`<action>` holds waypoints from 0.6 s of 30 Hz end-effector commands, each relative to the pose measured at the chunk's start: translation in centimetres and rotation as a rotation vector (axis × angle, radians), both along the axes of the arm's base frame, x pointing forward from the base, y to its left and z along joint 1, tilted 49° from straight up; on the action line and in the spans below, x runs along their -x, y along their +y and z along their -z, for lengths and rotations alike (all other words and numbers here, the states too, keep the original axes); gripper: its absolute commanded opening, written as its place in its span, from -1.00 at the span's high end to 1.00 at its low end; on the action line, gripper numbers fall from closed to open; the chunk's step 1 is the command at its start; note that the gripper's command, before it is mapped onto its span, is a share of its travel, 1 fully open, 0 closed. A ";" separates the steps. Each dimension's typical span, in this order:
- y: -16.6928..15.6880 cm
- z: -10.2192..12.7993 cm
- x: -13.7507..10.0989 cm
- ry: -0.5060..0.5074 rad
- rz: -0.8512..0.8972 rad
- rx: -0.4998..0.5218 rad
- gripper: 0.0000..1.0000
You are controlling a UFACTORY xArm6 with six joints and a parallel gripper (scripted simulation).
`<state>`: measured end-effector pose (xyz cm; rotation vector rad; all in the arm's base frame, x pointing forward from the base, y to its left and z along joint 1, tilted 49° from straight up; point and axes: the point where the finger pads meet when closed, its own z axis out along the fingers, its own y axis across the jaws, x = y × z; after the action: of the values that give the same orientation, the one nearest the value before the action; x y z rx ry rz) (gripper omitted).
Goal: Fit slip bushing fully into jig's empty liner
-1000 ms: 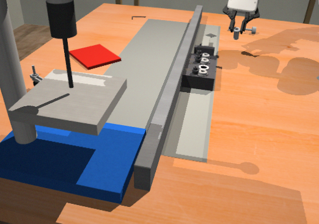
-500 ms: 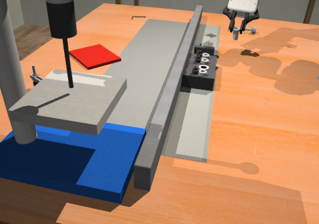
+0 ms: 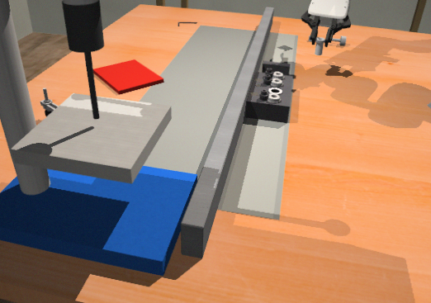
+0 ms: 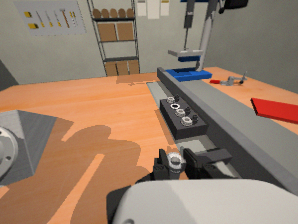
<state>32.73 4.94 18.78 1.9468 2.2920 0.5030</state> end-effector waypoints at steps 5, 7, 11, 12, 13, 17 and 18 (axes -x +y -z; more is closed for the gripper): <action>0.1 -0.2 -0.2 0.009 -0.056 -0.153 0.48; 0.1 -0.3 -0.2 0.006 -0.060 -0.165 0.48; 0.1 -0.3 -0.2 0.005 -0.061 -0.167 0.48; 0.1 -0.3 -0.2 0.005 -0.061 -0.167 0.48; 0.1 -0.3 -0.2 0.005 -0.061 -0.167 0.48; 0.1 -0.3 -0.2 0.005 -0.061 -0.167 0.48; 0.1 -0.3 -0.2 0.005 -0.061 -0.167 0.48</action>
<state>32.92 5.06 19.00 1.9579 2.3874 0.7138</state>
